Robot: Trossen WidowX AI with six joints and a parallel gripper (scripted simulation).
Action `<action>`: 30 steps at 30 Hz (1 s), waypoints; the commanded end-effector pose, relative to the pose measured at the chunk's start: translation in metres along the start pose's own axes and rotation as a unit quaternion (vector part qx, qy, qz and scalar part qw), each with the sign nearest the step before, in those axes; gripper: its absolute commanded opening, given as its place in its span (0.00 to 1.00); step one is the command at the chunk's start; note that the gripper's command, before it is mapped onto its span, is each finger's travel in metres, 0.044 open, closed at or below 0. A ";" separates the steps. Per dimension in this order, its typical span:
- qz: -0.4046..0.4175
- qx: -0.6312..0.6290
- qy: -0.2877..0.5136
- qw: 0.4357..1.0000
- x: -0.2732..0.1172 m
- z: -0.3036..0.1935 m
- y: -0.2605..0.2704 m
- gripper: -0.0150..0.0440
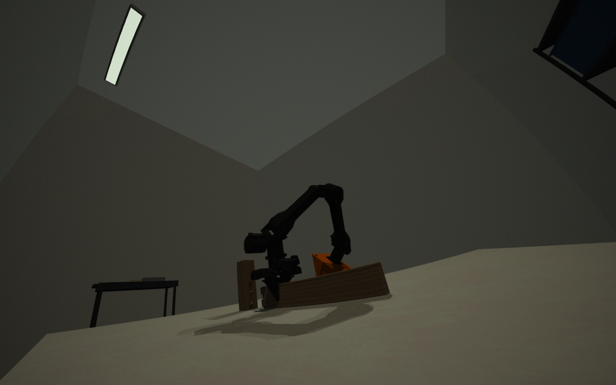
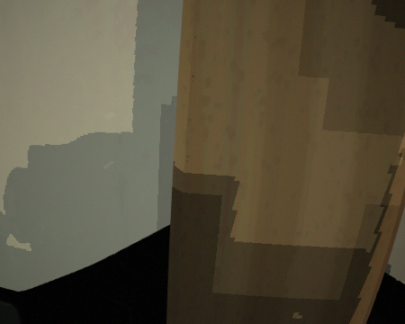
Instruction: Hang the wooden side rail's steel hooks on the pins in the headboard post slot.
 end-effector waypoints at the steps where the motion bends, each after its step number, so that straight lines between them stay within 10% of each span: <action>1: 0.001 -0.008 0.000 1.000 0.000 0.000 0.000 0.25; 30: 0.001 -0.008 0.000 1.000 -0.005 0.000 0.000 0.25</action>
Point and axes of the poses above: the point midway between the two fingers, 35 mm back from their tips, its own x axis out along the fingers, its own y axis across the jaws, z = x × y, the point moved 4 cm from there along -x, back along the fingers, and after that the axes turned 15 degrees about -x, right-handed, at the moved point
